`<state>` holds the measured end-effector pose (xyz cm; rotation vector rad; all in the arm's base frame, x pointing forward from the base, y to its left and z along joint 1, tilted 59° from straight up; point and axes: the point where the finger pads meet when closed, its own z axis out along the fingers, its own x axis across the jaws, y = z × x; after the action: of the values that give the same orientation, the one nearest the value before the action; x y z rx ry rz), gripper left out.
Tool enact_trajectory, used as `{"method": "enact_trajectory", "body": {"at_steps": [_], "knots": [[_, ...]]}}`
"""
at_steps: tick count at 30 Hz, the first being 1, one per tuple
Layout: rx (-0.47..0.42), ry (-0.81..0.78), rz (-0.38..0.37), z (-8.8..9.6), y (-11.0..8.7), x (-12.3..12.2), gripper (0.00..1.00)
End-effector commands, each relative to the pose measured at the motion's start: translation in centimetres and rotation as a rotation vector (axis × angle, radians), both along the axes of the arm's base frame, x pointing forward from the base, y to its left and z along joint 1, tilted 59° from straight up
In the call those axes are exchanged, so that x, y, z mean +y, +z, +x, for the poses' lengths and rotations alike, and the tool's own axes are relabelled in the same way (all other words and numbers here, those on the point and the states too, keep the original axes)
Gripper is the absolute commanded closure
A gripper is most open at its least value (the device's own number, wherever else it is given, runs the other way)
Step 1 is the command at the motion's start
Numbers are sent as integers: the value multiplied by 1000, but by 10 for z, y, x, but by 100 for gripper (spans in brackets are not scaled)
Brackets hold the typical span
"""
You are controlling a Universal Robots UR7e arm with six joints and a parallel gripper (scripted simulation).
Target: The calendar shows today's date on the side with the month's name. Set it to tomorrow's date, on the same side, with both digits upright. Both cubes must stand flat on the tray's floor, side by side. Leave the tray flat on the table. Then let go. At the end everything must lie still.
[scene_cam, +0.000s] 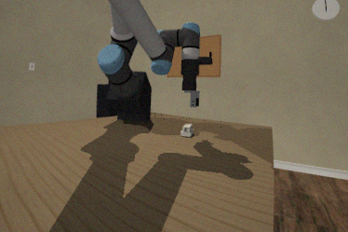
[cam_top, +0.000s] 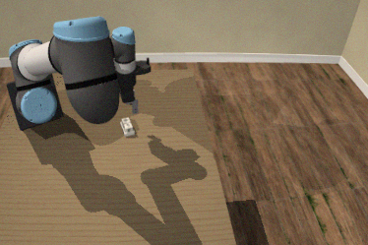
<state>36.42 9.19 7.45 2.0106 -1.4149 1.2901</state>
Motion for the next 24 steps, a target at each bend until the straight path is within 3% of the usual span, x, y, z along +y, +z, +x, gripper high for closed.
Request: {"method": "enact_trajectory", "body": {"at_steps": [1, 3, 6, 13, 24], "knots": [[-110, -89, 64, 1, 0, -2, 0], [-168, -130, 101, 1, 0, -3, 0], [-175, -135, 106, 1, 0, -4, 0], [-360, -267, 225, 0, -1, -9, 0], [-566, -414, 358, -2, -3, -15, 0]]}}
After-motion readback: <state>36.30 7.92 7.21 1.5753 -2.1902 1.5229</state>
